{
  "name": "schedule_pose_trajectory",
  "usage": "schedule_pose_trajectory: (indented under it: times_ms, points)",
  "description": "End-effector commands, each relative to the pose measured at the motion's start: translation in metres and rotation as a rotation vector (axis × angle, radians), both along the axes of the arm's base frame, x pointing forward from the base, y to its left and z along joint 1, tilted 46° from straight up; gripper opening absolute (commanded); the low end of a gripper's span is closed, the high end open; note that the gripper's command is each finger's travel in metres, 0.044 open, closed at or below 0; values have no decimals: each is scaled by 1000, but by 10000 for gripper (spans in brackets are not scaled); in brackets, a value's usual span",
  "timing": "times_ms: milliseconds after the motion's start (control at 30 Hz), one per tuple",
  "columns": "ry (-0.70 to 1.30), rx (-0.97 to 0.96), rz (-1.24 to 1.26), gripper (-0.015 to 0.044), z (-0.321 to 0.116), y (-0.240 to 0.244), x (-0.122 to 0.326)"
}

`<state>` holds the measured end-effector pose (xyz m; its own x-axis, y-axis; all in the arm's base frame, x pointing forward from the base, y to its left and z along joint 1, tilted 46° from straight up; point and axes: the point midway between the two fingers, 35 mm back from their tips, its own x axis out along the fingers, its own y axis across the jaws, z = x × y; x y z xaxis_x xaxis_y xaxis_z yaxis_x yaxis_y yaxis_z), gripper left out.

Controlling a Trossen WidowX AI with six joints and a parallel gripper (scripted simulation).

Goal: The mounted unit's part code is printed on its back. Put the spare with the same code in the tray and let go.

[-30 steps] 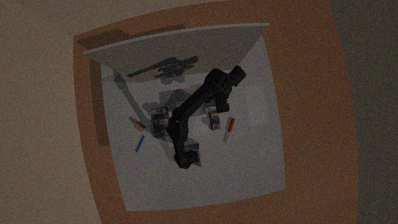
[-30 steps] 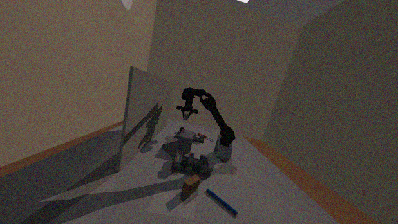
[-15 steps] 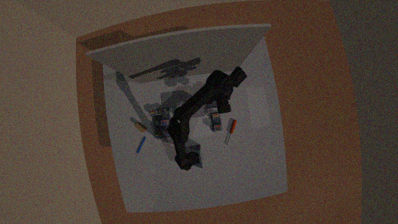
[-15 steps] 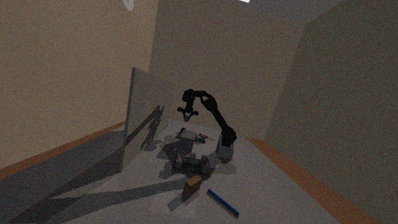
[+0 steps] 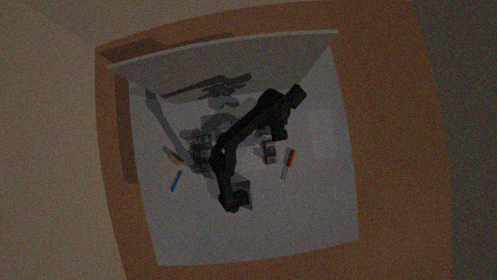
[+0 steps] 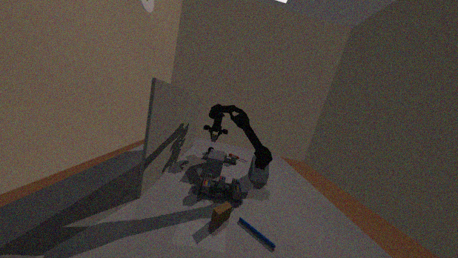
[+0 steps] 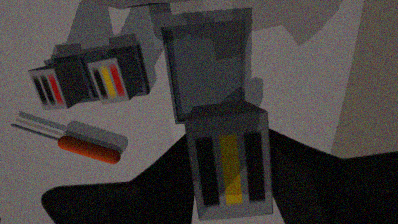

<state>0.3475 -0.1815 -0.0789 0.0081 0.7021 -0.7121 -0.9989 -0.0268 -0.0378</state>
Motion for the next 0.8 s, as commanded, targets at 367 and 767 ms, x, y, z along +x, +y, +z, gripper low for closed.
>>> schedule_pose_trajectory:
  times_ms: [367,767]
  points:
    - [7,7,-3,0,-11,10,0]
    - [7,7,-3,0,-18,17,1]
